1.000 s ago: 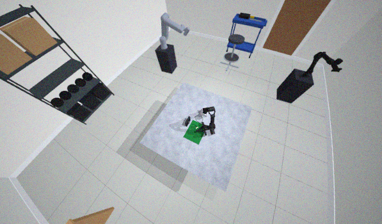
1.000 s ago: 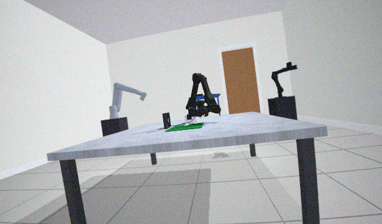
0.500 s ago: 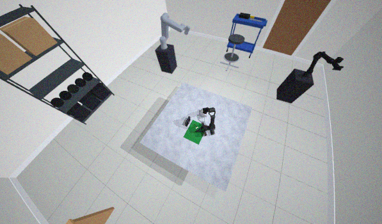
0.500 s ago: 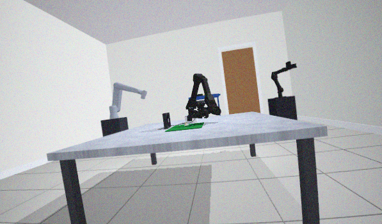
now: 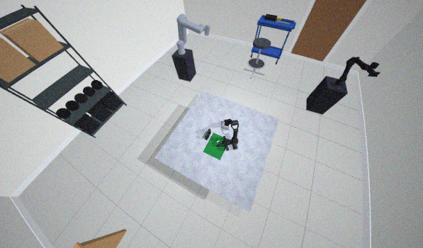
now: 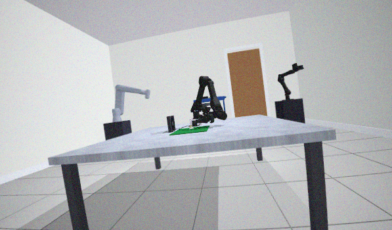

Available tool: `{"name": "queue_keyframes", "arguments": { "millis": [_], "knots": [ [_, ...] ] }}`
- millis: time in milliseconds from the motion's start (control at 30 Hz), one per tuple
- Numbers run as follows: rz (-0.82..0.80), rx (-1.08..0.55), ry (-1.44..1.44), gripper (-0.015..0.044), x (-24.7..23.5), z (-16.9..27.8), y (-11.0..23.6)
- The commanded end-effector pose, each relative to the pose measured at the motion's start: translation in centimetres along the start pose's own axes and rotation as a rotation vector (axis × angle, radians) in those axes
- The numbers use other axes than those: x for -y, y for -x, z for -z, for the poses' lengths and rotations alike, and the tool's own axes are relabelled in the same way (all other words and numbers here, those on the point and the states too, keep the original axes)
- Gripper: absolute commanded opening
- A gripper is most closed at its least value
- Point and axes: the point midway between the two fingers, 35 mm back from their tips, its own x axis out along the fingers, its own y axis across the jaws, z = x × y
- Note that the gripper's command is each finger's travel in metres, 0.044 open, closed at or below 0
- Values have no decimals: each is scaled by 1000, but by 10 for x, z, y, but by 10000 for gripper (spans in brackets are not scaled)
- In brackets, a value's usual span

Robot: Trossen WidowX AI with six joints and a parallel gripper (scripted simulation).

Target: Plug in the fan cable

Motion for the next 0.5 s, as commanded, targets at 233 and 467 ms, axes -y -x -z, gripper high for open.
{"name": "queue_keyframes", "arguments": {
  "millis": [233,467],
  "knots": [
    [-1,0,-5,0,-1,9,-2],
    [-1,0,-5,0,-1,15,-3]
  ]
}}
